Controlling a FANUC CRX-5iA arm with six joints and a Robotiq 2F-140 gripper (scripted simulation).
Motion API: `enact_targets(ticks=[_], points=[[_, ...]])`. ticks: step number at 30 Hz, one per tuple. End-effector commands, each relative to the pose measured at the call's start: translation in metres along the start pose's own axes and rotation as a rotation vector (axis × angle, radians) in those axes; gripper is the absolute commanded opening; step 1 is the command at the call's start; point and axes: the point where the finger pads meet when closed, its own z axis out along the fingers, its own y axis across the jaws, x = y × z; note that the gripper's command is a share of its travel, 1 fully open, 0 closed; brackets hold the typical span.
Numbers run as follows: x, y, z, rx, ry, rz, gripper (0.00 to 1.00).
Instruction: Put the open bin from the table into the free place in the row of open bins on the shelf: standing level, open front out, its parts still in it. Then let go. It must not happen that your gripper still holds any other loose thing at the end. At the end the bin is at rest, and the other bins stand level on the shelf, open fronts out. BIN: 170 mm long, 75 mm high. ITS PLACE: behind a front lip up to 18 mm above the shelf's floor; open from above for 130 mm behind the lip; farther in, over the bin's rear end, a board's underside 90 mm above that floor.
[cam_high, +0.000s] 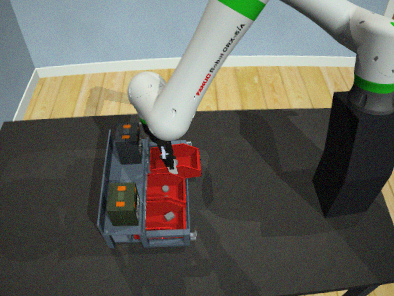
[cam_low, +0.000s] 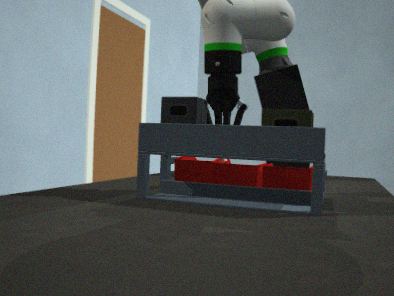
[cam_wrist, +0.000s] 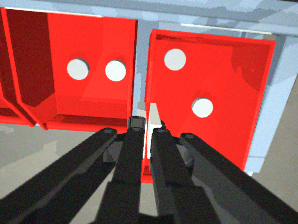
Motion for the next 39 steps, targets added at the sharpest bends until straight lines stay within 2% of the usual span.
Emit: enact_targets(ticks=[1, 39], points=[[0.0002, 0.0000, 0.0000, 0.000, 0.002, 0.000, 0.00], [-0.0009, 0.0000, 0.0021, 0.000, 0.030, 0.000, 0.00]])
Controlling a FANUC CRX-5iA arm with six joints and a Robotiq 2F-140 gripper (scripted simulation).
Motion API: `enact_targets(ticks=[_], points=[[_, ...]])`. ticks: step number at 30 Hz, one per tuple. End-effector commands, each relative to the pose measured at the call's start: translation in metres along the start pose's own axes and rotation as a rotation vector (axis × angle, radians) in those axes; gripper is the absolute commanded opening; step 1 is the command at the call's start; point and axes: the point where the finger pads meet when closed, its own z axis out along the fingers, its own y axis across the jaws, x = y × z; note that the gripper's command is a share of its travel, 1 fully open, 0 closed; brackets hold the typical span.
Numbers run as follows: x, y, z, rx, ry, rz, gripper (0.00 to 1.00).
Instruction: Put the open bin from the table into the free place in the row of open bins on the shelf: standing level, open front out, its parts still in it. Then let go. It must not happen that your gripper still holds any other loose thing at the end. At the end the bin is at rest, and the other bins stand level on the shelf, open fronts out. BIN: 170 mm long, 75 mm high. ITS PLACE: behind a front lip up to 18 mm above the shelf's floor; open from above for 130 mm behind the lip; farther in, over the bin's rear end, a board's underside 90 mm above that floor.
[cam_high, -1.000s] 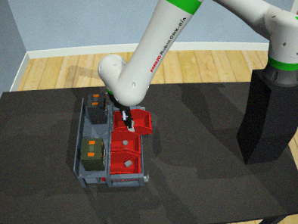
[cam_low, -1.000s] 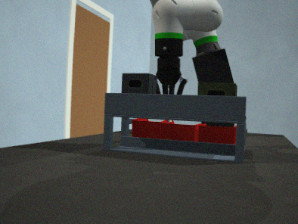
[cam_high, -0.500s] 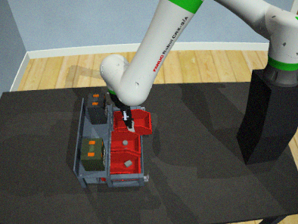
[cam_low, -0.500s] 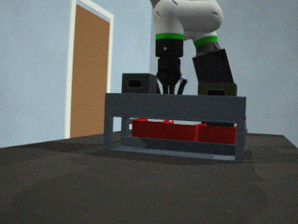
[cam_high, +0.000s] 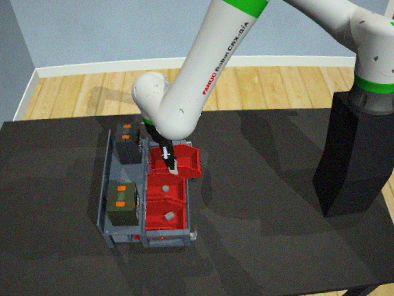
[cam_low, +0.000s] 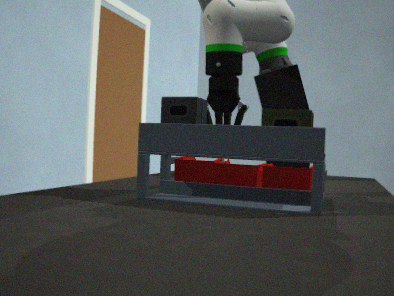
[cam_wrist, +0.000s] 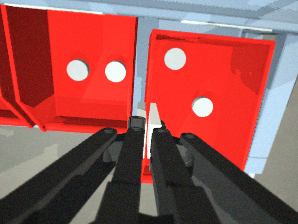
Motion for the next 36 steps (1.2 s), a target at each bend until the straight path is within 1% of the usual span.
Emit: enact_targets(ticks=[1, 23, 24, 36], points=[[0.0002, 0.0000, -0.0002, 0.000, 0.000, 0.000, 0.00], [0.0002, 0.0000, -0.0002, 0.000, 0.000, 0.000, 0.00], [0.0002, 0.0000, -0.0002, 0.000, 0.000, 0.000, 0.06], [0.0002, 0.0000, -0.0002, 0.000, 0.000, 0.000, 0.06]])
